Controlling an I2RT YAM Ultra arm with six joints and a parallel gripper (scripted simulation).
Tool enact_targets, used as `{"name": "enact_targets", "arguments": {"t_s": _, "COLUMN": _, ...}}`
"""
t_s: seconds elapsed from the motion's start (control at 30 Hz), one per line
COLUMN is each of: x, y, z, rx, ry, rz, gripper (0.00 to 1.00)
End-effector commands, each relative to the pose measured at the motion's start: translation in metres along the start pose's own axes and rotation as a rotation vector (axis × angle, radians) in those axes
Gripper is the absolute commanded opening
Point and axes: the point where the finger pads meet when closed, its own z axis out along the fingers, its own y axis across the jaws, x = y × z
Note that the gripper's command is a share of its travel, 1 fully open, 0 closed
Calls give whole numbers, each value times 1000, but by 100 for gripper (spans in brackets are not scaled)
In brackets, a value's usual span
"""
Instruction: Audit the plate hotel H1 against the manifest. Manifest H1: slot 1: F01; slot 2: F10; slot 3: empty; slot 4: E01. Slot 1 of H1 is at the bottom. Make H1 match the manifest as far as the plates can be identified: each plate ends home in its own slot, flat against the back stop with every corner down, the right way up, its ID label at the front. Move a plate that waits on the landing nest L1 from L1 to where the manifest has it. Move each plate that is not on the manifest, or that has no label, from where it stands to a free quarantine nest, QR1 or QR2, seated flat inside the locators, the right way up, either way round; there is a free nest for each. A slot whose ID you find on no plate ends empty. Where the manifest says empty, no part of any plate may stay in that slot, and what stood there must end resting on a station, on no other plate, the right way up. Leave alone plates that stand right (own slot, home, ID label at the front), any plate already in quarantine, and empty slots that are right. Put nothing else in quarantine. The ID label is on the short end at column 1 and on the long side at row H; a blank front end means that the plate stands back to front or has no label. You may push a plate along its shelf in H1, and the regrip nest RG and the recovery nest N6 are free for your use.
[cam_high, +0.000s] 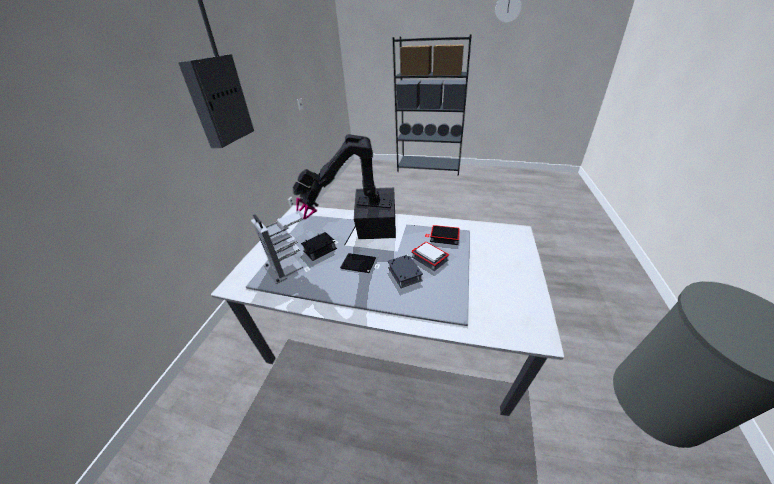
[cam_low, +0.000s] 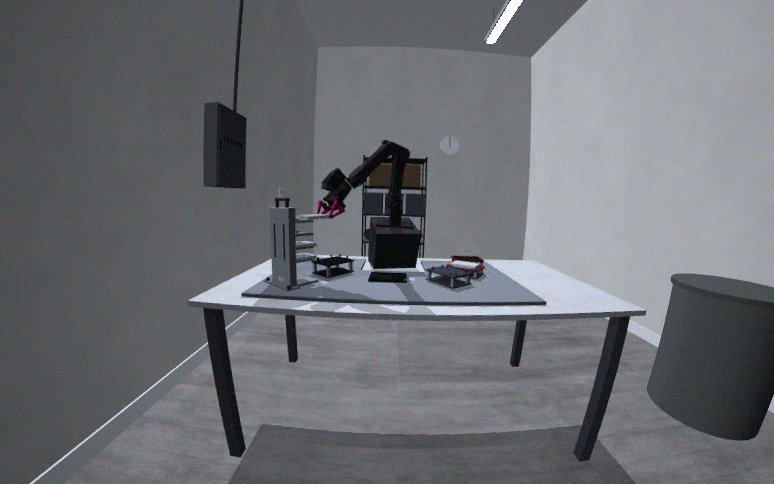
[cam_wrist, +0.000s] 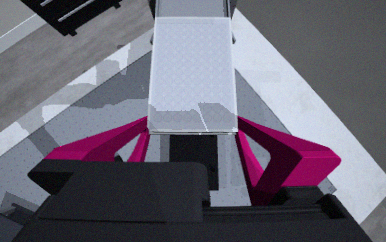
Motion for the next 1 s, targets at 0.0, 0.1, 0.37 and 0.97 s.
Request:
{"name": "enact_targets", "arguments": {"t_s": 0.0, "x": -10, "y": -1, "z": -1, "rx": 5, "ry": -24, "rz": -14, "gripper": 86}}
{"name": "enact_targets", "arguments": {"t_s": 0.1, "x": -11, "y": -1, "z": 1, "rx": 5, "ry": -24, "rz": -14, "gripper": 86}}
{"name": "enact_targets", "arguments": {"t_s": 0.37, "x": -14, "y": -1, "z": 5, "rx": 5, "ry": -24, "rz": -14, "gripper": 86}}
{"name": "enact_targets", "arguments": {"t_s": 0.97, "x": -20, "y": -1, "z": 14, "rx": 5, "ry": -24, "rz": -14, "gripper": 86}}
